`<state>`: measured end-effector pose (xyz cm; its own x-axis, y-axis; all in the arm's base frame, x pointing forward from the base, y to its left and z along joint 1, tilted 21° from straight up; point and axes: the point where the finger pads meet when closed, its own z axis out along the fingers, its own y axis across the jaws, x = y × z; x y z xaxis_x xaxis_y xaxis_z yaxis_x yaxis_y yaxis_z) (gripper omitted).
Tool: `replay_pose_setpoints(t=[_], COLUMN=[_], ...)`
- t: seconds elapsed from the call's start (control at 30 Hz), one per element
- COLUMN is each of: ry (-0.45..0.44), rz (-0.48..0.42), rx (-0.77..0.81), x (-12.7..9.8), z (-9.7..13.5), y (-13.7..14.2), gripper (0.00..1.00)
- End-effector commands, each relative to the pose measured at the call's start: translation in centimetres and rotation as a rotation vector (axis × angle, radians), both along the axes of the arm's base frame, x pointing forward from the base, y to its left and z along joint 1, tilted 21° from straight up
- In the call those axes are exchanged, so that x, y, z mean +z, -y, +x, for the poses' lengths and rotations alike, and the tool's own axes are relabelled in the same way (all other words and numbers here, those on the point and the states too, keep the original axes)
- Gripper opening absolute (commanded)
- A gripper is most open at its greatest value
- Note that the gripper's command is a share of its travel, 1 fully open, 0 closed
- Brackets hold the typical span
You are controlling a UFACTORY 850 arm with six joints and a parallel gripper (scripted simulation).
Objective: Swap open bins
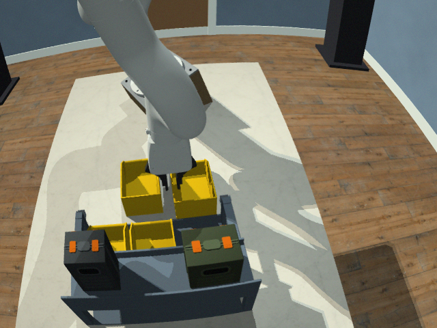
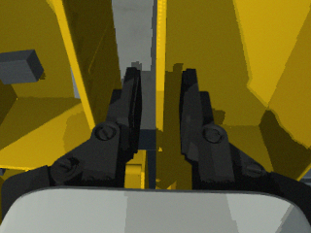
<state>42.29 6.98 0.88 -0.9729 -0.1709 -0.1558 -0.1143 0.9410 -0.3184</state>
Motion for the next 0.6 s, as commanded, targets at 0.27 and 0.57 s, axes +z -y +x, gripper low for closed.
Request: replay_pose_setpoints(t=[0.27,0.57], ry=[0.002,0.002], rz=[0.001,0.001], rx=[0.001,0.001], x=[-0.12,-0.12], z=[0.09,0.09], y=[0.01,0.01], gripper=[0.26,0.00])
